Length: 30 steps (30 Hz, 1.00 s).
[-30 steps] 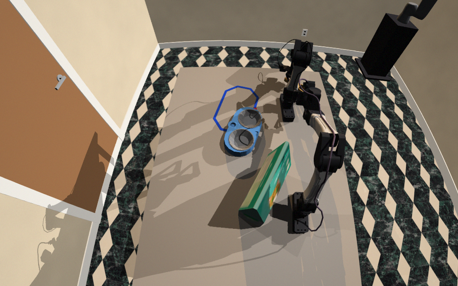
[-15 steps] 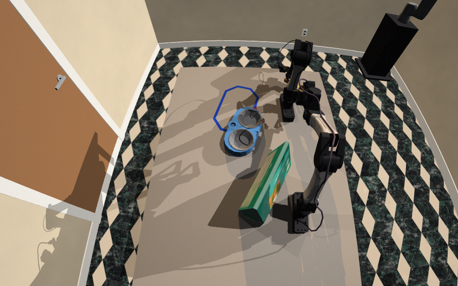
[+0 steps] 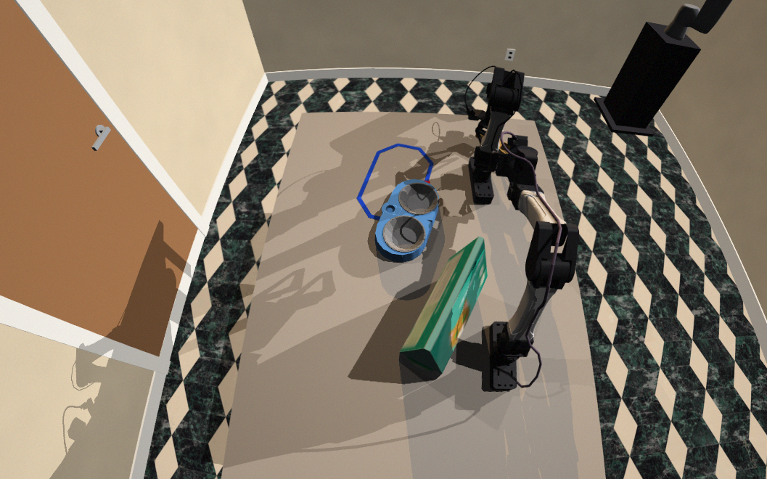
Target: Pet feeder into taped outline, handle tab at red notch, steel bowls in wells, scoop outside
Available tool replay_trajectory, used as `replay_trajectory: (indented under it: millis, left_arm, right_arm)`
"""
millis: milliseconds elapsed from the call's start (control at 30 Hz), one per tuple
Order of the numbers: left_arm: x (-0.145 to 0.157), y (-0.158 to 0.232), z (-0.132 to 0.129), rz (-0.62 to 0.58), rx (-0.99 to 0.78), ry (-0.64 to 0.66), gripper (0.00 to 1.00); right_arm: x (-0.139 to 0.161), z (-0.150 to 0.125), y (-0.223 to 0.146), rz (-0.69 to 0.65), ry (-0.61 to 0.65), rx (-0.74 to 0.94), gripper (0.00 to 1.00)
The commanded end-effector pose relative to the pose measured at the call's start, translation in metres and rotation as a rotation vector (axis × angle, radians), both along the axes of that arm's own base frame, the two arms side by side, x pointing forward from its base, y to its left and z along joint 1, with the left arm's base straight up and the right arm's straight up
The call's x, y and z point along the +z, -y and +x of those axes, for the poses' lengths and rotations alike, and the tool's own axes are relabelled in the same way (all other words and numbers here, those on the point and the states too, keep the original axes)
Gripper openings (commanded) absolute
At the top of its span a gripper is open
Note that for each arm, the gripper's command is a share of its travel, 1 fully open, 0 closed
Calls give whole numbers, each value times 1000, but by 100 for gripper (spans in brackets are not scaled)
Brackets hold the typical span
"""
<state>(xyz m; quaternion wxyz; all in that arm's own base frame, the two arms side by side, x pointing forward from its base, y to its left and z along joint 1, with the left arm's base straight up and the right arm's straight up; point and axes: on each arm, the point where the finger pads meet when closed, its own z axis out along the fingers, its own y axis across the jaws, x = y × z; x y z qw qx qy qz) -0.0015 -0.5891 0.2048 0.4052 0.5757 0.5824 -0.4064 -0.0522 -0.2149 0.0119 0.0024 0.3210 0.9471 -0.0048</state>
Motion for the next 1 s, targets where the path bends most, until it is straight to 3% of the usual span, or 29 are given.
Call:
replay_trajectory:
  millis: [0,233,300,433,667,733,967]
  left_arm:
    - [5,2,1,-15,6,-2,100]
    - [5,2,1,-15,6,-2,100]
    - [-15,1,0,40,-21,9,100]
    - [0,-16,12,65,-92,41,100]
    - [13,-67,99,146,-159,81,100]
    - [13,-67,99,146,-159,81,100]
    - [34,-145,185,165,-142,59,100]
  right_arm:
    - [29,-1,8,-53,-23,-3,100]
    - [49,-2,11,-69,-25,-10,100]
    - [49,1,13,-74,-25,-16,100]
    - [48,22,23,-87,-15,-5,100]
    - [54,106,40,-153,15,150,100]
    - [54,106,40,-153,15,150,100]
    - [62,202,21,-201,81,323,100]
